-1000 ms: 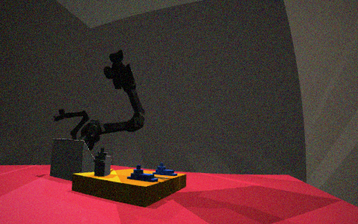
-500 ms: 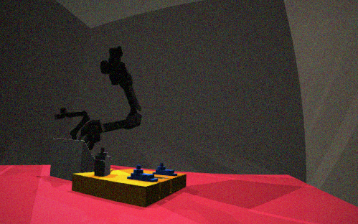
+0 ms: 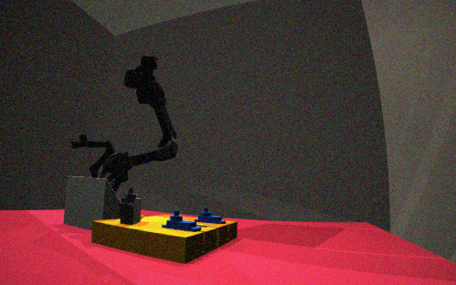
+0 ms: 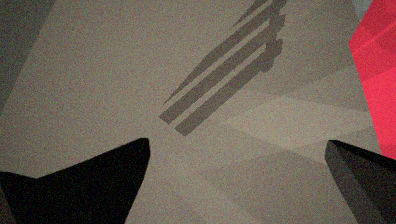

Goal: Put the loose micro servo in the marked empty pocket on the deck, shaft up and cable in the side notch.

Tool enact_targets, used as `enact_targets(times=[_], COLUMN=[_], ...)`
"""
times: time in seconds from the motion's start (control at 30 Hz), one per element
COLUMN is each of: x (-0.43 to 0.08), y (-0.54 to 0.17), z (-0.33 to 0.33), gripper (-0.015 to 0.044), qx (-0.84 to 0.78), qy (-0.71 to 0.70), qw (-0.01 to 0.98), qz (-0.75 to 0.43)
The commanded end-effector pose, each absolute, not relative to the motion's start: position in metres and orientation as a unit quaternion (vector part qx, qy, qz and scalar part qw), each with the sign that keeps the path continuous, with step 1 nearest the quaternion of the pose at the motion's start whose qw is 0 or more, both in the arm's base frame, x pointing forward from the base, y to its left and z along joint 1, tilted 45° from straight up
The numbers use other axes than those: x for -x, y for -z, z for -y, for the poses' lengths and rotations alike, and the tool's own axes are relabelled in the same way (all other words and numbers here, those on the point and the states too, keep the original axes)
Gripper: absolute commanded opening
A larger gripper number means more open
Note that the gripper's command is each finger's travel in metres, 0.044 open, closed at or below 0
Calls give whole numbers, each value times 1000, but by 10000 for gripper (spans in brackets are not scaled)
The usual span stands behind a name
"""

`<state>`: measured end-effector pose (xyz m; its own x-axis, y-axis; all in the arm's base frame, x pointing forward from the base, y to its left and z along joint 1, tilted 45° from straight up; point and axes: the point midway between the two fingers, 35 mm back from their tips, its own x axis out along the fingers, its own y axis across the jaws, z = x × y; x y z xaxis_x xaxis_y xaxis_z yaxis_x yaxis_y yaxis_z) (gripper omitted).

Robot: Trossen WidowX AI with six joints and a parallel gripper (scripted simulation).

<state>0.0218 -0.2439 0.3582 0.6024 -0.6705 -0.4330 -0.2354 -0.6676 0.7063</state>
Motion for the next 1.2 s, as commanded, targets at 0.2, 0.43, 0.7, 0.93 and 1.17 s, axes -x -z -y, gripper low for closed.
enact_targets(times=[0.2, 0.43, 0.7, 0.93, 1.17], x=[-31, -40, -51, -66, -77], y=[-334, -317, -295, -275, -256], z=[257, 264, 272, 276, 279], gripper=[440, 440, 440, 440, 440], qx=[-820, -801, -760, -726, -676], qy=[386, 396, 400, 383, 364], qw=[380, 430, 510, 570, 632], qz=[186, 125, 40, -35, -107])
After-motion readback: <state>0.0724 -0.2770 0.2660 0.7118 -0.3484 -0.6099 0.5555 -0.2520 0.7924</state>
